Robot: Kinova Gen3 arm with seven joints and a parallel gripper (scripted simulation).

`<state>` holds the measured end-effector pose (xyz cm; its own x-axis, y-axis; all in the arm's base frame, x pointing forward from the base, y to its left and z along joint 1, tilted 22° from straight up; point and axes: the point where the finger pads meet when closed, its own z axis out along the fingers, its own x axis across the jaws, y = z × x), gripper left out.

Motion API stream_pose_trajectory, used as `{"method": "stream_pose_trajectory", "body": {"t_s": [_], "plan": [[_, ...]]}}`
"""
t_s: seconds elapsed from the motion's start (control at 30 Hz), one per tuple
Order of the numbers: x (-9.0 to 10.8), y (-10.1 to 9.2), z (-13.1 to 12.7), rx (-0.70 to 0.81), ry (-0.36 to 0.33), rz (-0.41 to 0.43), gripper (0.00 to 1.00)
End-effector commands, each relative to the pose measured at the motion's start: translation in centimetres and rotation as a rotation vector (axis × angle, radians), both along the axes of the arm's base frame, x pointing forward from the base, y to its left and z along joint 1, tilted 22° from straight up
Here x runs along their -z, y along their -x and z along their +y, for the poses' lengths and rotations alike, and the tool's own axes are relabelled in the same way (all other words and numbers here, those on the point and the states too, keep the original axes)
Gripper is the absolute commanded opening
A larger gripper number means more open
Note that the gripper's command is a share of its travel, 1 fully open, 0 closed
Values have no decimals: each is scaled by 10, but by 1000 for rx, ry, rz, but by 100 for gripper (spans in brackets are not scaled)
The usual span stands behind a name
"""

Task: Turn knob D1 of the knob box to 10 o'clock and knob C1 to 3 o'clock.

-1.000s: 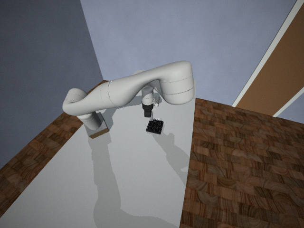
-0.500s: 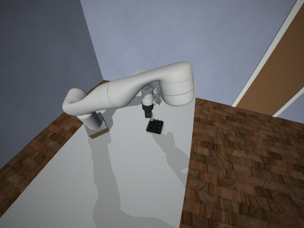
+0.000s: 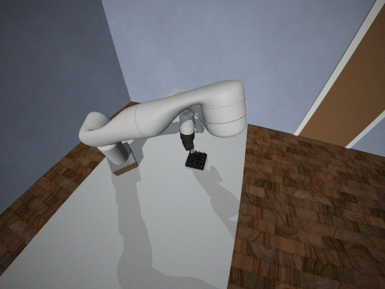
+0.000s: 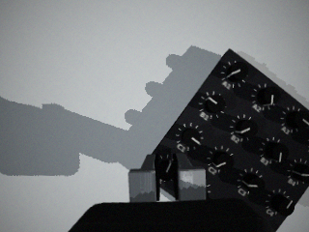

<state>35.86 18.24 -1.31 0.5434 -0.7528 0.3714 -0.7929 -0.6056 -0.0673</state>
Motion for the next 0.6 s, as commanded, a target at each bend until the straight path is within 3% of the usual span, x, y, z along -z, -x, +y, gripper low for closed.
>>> {"method": "stream_pose_trajectory", "body": {"t_s": [0.0,0.57], "plan": [[-1,-1,0,-16,3,5,30],[-1,-1,0,-291,85,82,30]]}}
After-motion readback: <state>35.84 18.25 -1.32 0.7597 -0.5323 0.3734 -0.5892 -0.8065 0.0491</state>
